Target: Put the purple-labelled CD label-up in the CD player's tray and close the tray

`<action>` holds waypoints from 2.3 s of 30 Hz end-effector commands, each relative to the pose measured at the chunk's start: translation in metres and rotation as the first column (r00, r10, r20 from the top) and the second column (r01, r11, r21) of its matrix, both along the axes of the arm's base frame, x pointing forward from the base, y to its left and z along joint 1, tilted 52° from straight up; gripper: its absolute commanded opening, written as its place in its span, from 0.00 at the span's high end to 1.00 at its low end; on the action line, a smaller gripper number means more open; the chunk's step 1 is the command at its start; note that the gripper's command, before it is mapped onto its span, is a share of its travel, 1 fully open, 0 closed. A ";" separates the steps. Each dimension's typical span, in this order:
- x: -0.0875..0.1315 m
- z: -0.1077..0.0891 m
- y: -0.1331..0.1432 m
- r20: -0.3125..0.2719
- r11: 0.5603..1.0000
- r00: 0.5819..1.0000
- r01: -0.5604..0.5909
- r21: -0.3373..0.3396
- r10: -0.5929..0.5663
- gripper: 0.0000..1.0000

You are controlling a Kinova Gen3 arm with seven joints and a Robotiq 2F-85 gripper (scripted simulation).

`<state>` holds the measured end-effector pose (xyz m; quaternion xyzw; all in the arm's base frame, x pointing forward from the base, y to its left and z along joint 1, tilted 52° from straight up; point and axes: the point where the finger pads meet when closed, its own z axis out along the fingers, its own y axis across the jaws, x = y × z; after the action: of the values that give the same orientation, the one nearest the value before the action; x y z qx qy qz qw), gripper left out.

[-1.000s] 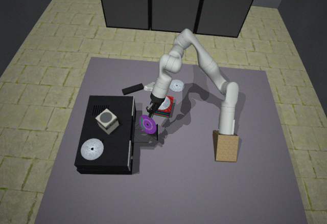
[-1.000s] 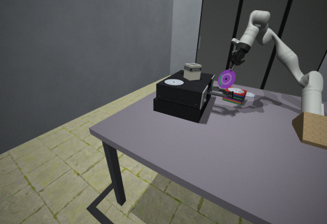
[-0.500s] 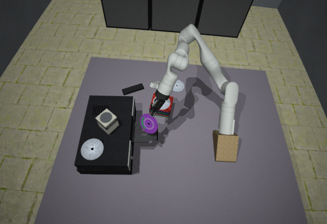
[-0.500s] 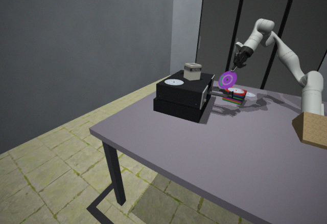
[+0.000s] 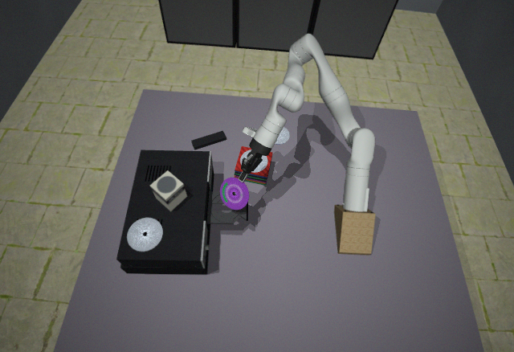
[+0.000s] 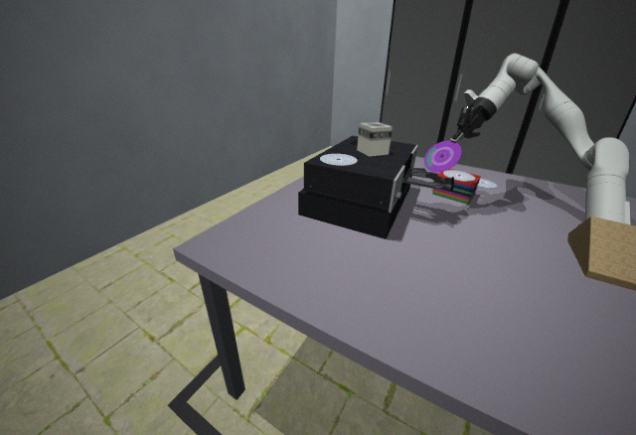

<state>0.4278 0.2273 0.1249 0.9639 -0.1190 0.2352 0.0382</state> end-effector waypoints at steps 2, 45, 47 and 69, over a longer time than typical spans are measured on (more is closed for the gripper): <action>0.000 0.005 -0.007 0.017 0.999 1.000 0.002 0.043 -0.003 0.89; -0.005 0.002 -0.038 0.087 0.964 0.990 -0.127 0.235 0.109 0.89; -0.005 0.002 -0.038 0.088 0.963 0.990 -0.129 0.238 0.110 0.89; -0.006 0.001 -0.041 0.094 0.957 0.988 -0.139 0.254 0.119 0.89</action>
<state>0.4237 0.1836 0.1254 0.9568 -0.0861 0.2580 -0.1031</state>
